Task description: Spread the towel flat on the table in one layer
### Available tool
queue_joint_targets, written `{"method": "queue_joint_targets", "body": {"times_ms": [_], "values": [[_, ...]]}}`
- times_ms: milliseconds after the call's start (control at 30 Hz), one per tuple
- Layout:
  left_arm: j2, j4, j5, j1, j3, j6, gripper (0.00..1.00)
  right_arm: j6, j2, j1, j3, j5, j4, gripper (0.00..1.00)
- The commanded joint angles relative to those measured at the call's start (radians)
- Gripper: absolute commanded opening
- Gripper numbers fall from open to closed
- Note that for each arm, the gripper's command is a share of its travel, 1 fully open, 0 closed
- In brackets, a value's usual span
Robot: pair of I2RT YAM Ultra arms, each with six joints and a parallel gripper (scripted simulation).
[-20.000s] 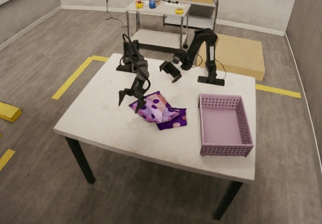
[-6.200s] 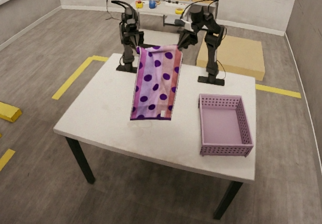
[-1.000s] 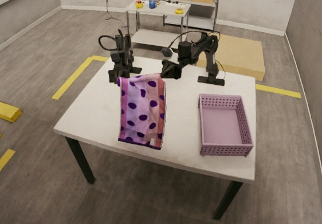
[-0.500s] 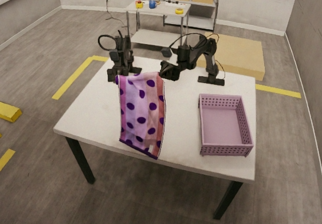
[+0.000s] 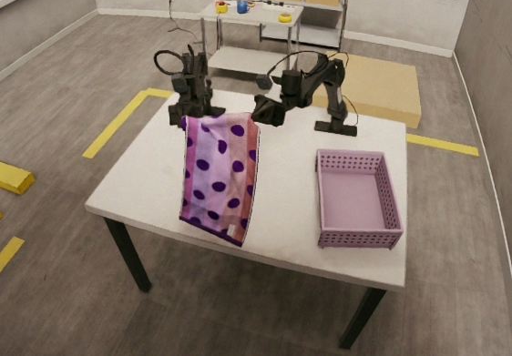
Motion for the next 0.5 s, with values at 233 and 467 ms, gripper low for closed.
{"method": "queue_joint_targets", "body": {"times_ms": [233, 467], "values": [[-0.12, -0.367, -0.016, -0.026, 0.042, -0.005, 0.0, 0.002, -0.198, -0.013, -0.085, 0.021, -0.29, 0.0], [-0.156, -0.531, -0.016, -0.05, 0.042, -0.005, 0.0, 0.0, -0.281, -0.006, -0.09, 0.02, -0.547, 0.0]]}}
